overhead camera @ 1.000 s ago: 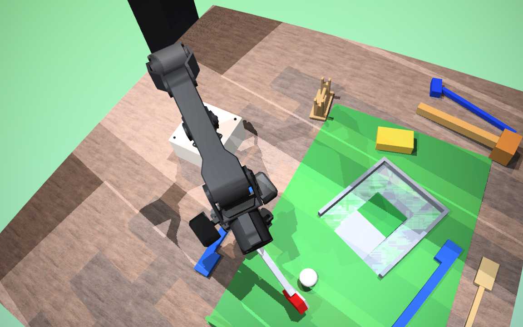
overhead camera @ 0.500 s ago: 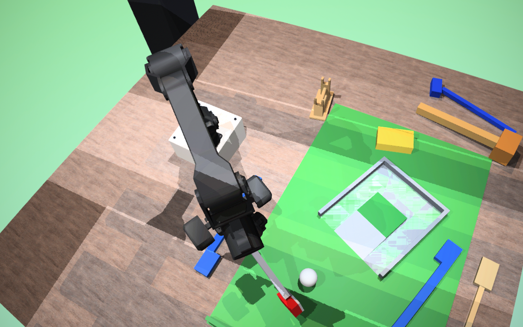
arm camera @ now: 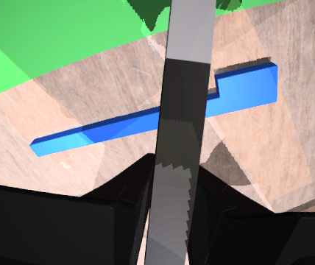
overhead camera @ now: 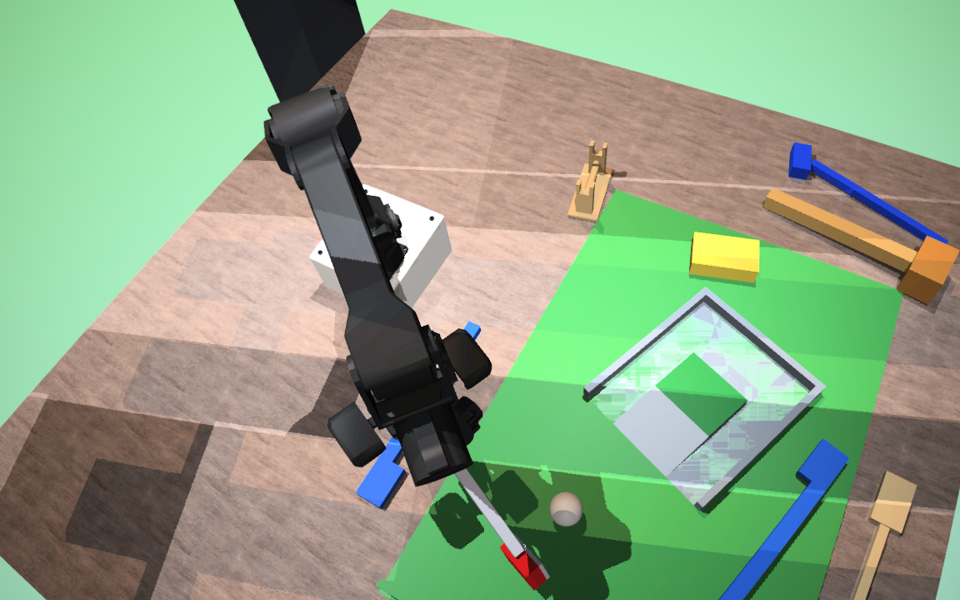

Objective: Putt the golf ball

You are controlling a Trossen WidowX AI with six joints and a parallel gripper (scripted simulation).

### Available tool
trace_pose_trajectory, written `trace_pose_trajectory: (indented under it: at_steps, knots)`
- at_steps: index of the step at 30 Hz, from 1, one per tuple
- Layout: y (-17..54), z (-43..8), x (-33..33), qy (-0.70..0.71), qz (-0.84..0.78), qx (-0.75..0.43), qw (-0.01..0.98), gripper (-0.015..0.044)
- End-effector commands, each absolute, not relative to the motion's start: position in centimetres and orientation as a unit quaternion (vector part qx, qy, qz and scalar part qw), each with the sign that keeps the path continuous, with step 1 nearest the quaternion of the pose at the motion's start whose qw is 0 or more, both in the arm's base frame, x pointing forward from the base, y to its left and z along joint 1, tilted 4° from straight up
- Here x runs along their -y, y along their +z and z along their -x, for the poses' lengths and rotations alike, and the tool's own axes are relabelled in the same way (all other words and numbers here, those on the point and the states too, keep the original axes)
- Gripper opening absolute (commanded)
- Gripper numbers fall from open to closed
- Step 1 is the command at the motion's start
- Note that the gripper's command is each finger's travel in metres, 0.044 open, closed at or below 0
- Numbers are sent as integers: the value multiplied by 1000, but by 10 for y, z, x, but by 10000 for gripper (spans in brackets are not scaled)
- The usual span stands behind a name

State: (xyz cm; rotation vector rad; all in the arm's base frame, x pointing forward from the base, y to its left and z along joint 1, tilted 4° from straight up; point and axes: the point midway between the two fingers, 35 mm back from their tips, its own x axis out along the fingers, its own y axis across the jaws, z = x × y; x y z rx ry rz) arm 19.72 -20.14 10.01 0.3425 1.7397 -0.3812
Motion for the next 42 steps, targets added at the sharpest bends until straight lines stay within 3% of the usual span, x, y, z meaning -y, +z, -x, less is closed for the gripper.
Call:
trace_pose_trajectory:
  at_steps: [1,9,28,42]
  knots:
    - [98,-215,176,-163,-148,-754,619,0]
    - [93,-253,82,-159,-149,-753,620,0]
    - [152,-251,76,-159,-149,-753,620,0]
    - [145,-250,77,-158,-146,-756,619,0]
